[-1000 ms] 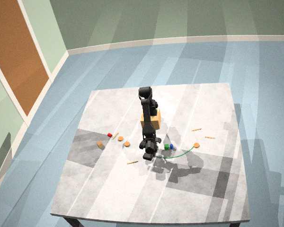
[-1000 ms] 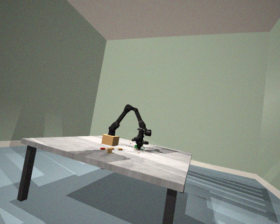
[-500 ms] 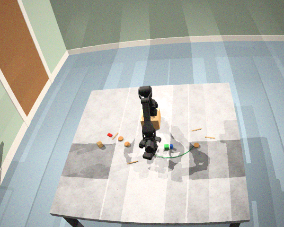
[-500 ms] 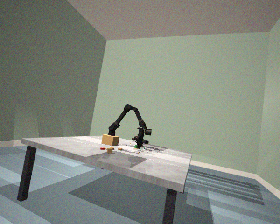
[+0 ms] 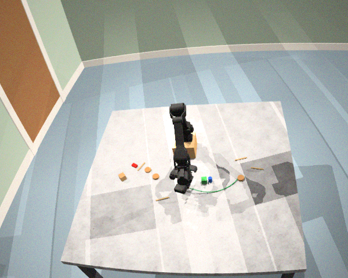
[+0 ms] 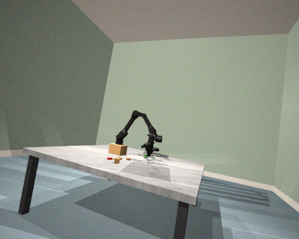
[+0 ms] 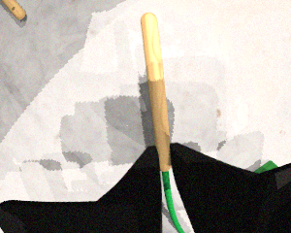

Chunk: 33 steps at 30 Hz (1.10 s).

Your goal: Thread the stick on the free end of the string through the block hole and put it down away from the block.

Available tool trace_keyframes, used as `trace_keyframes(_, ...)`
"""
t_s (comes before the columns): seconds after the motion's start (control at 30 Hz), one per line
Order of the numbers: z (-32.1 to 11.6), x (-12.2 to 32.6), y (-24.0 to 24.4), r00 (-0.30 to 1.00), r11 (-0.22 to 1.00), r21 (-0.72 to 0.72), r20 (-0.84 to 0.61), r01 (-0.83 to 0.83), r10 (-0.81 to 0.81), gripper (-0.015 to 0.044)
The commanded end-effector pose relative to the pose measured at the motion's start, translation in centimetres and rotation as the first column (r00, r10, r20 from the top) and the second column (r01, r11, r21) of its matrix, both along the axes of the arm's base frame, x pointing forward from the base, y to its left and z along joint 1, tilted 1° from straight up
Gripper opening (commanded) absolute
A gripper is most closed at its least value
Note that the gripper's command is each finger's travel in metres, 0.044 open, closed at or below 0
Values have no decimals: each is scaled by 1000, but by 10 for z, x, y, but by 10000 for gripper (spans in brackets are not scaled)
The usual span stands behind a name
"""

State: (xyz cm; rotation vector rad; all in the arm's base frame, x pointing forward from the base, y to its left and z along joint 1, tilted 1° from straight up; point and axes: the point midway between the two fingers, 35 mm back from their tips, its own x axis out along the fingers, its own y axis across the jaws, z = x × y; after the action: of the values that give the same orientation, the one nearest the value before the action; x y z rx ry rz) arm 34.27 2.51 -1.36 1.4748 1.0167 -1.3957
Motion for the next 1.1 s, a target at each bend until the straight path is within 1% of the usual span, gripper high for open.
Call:
trace_keyframes(0.0,8,1,0,1000,1000,0,7,0,0,0)
trace_keyframes(0.6,32,-1,0,1000,1000,0,7,0,0,0)
trace_keyframes(0.93,28,-2,0,1000,1000,0,3,1,-1,0)
trace_keyframes(1.0,28,-1,0,1000,1000,-1,4,-24,24,0)
trace_keyframes(1.07,29,0,2,996,996,-5,5,-92,92,0)
